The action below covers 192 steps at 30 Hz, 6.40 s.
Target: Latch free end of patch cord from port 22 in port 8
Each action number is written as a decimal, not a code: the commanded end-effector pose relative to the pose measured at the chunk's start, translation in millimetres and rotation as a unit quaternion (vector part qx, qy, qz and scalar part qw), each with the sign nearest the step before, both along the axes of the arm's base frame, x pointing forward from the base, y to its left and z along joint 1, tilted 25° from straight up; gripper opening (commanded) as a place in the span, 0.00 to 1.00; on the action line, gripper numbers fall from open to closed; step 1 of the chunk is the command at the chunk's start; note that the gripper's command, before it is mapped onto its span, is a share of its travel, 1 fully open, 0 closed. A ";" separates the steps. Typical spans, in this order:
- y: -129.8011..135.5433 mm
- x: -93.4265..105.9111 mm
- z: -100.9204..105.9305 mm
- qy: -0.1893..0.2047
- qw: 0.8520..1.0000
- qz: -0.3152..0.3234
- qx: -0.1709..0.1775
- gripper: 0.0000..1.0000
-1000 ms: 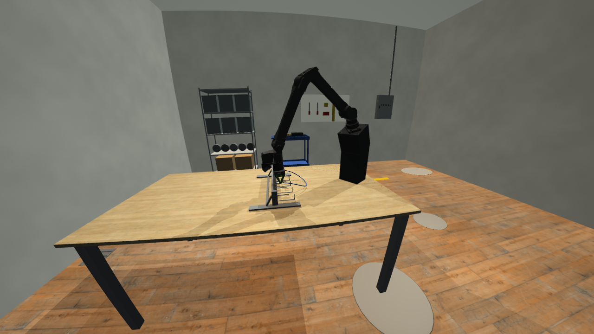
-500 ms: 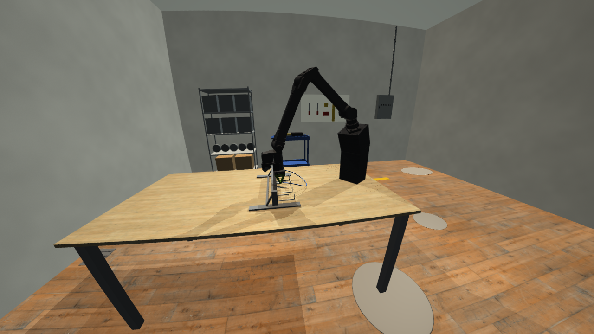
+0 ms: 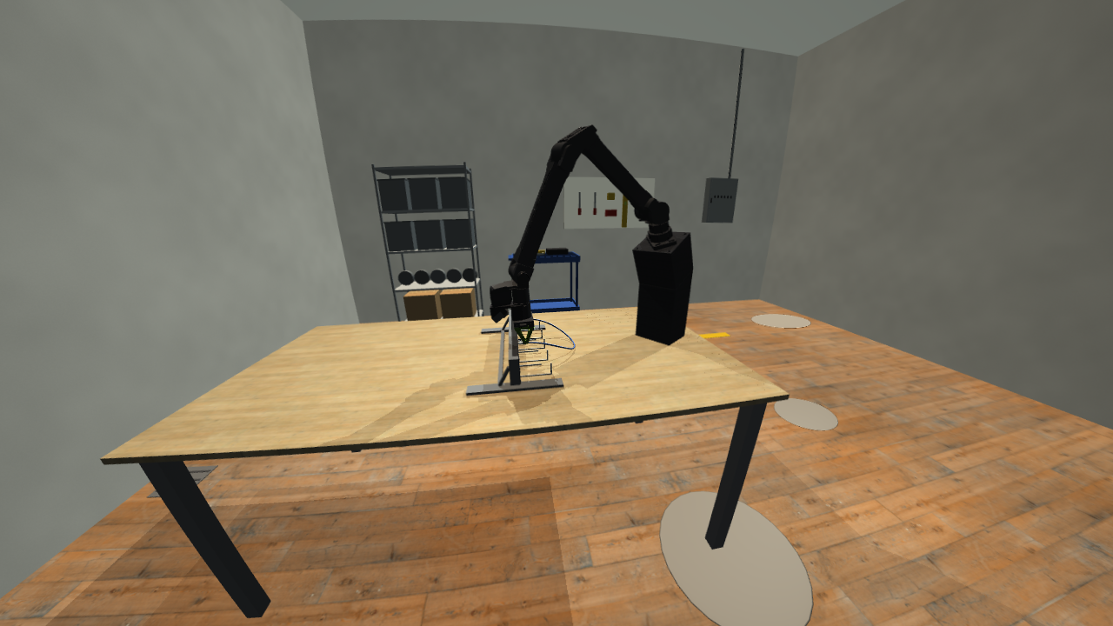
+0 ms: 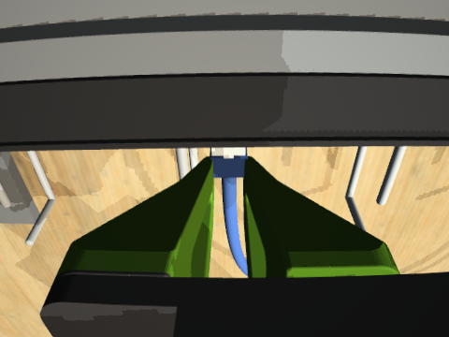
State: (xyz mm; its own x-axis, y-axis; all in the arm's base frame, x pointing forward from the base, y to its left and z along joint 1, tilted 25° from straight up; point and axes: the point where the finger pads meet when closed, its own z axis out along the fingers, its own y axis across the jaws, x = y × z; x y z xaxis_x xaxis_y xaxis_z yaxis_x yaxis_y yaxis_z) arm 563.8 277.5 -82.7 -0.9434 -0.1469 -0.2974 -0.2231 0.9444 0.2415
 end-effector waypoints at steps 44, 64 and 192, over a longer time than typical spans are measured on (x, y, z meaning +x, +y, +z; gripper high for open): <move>1.6 67.8 56.8 -0.063 0.998 -0.016 0.024 0.00; 2.1 69.4 63.4 -0.069 0.997 -0.013 0.025 0.00; 2.5 29.8 35.9 -0.030 1.000 0.001 0.010 0.00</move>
State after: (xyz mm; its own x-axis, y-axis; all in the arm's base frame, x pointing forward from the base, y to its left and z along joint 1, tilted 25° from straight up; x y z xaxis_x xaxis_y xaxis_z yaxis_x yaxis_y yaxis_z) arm 567.5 277.9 -80.4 -0.9493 -0.1507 -0.2759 -0.2206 0.9445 0.2432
